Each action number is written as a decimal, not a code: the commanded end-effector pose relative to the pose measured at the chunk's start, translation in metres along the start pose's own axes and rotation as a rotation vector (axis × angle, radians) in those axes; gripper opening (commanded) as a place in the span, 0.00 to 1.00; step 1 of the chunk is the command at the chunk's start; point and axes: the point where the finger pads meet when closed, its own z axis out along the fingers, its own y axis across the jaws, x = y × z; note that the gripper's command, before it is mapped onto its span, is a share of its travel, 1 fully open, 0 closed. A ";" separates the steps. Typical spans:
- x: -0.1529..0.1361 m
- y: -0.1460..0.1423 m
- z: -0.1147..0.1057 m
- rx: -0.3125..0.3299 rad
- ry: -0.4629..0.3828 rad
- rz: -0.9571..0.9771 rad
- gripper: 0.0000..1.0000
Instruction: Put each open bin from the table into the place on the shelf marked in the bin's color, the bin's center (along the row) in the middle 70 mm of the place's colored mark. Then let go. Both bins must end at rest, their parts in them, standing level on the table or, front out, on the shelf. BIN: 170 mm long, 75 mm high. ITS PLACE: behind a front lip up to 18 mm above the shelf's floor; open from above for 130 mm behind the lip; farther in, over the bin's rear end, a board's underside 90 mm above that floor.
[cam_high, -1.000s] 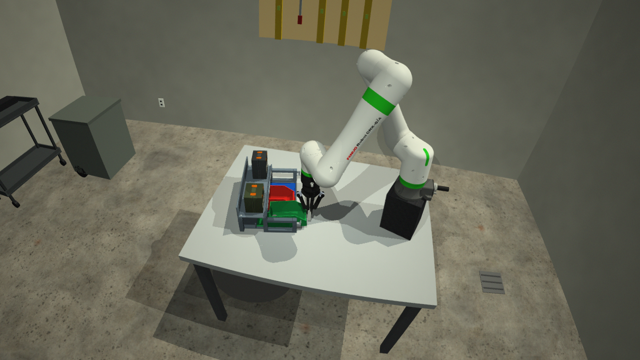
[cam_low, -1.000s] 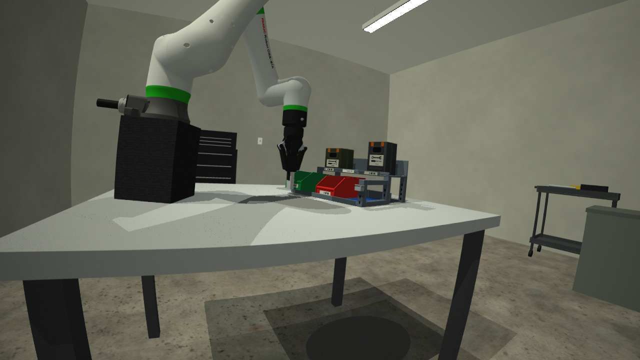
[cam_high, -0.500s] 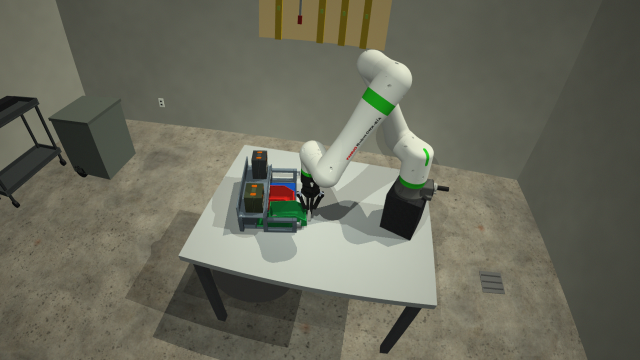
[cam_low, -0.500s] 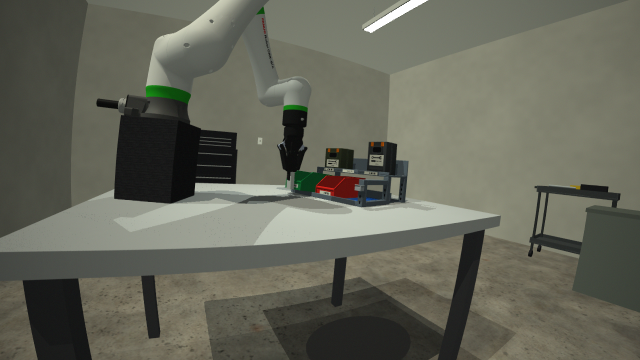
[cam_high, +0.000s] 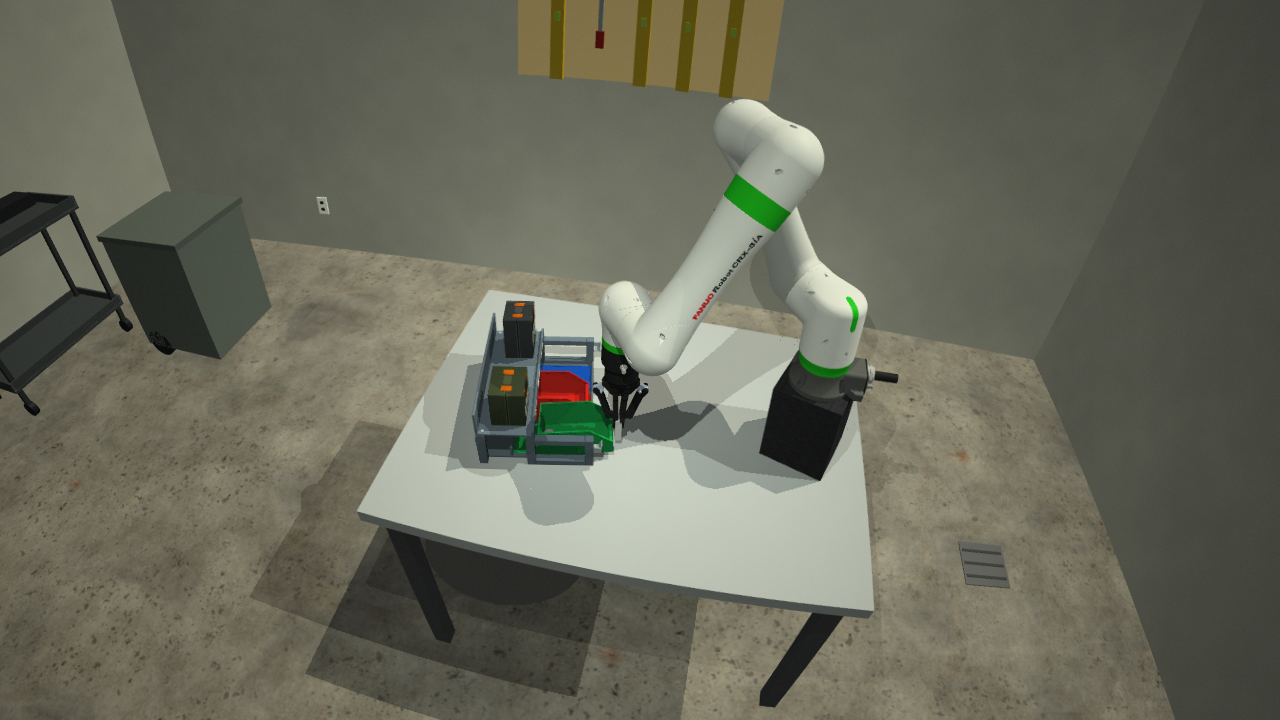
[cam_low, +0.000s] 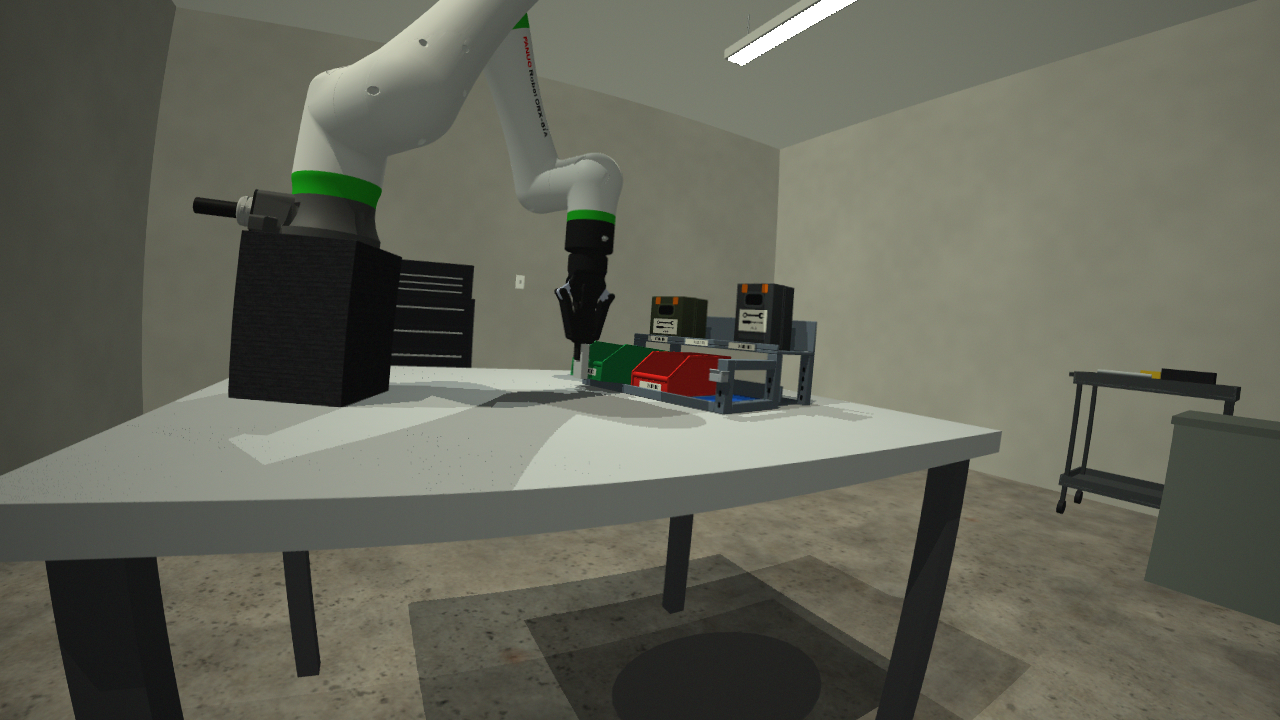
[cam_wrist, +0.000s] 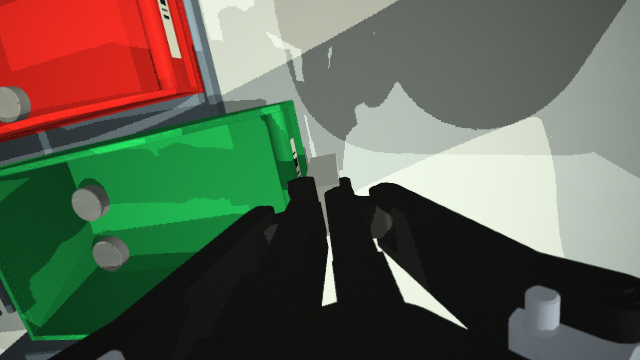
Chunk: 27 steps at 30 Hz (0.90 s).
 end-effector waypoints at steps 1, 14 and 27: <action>0.000 0.000 0.000 0.000 0.000 0.000 0.00; 0.000 -0.002 0.000 0.000 0.000 0.000 0.00; 0.000 -0.005 0.000 0.000 0.000 0.000 0.00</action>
